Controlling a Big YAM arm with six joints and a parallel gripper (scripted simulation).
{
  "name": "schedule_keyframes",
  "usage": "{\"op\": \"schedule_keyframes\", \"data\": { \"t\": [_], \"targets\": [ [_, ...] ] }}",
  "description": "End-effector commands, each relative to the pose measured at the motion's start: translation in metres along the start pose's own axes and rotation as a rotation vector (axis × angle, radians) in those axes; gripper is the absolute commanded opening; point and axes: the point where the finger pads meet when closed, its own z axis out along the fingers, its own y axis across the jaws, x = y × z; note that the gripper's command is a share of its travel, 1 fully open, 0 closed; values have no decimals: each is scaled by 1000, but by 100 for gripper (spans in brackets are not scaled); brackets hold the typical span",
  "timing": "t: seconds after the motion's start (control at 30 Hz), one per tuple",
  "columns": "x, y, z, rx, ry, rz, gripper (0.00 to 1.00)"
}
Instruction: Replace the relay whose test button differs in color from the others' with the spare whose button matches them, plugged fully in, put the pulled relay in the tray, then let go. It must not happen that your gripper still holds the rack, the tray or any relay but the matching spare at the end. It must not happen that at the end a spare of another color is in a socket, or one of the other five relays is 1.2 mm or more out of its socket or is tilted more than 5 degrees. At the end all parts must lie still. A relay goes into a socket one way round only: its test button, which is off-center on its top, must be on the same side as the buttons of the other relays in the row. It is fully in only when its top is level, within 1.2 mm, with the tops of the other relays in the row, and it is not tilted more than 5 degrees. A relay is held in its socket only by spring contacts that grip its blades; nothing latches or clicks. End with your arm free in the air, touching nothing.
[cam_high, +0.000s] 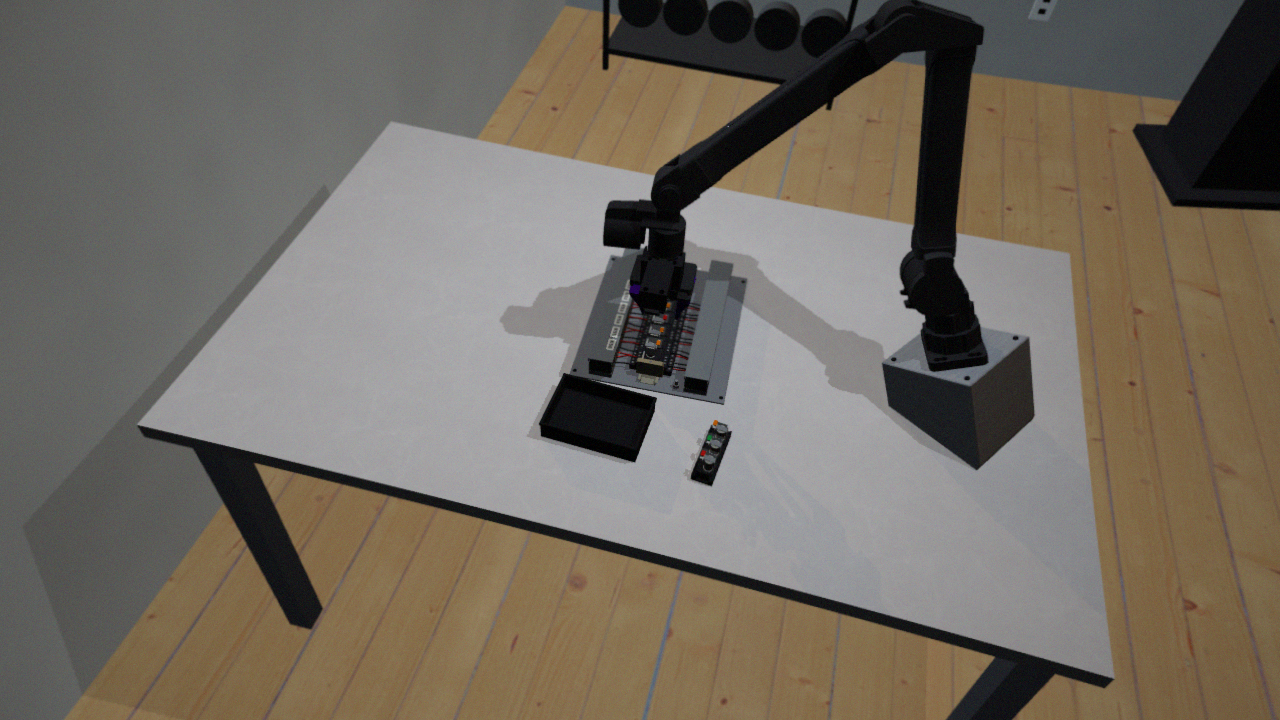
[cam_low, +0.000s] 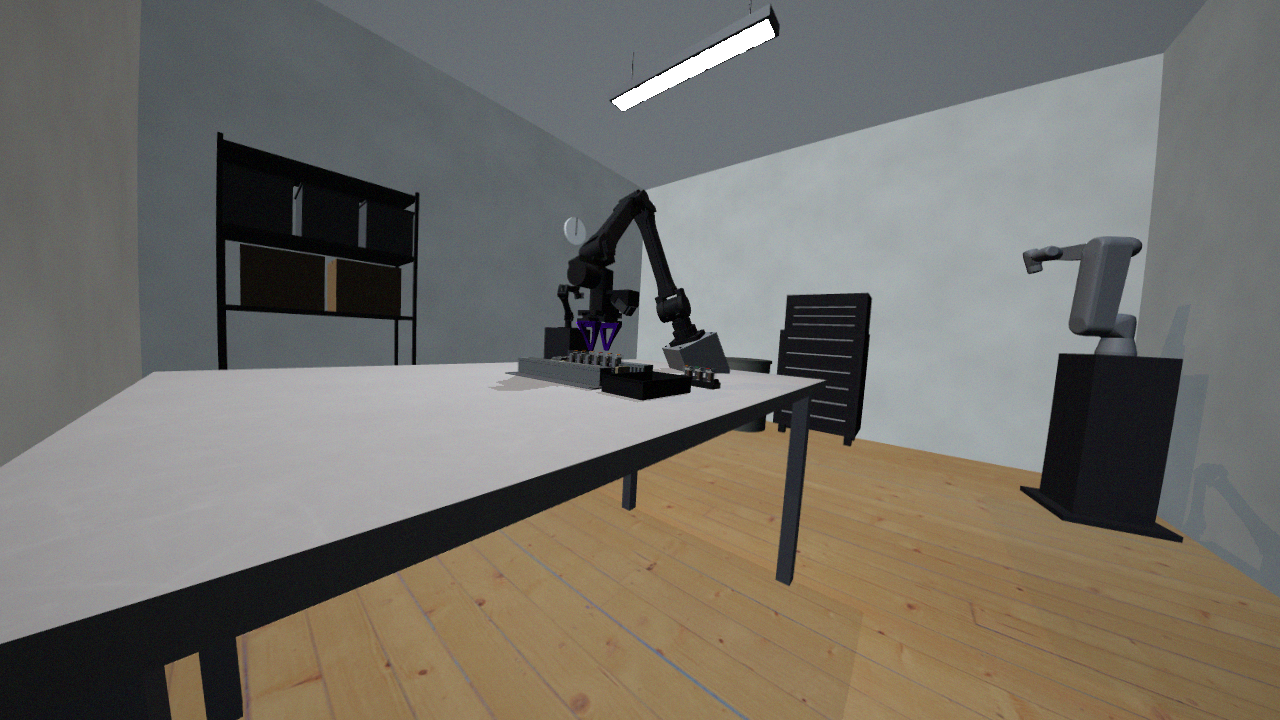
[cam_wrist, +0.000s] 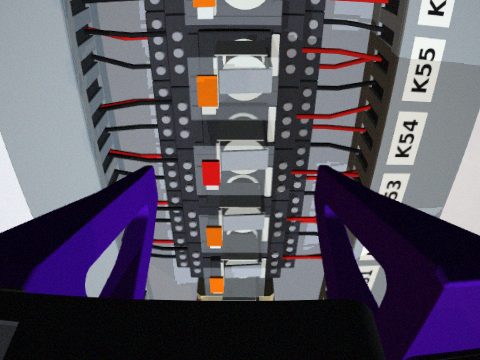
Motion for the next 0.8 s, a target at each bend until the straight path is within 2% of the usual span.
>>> {"op": "schedule_keyframes", "data": {
  "t": [0.0, 0.77],
  "targets": [
    [4, -10, 3, 16, -2, 3, 59],
    [4, -5, 27, 6, -1, 0, 59]
  ]
}}
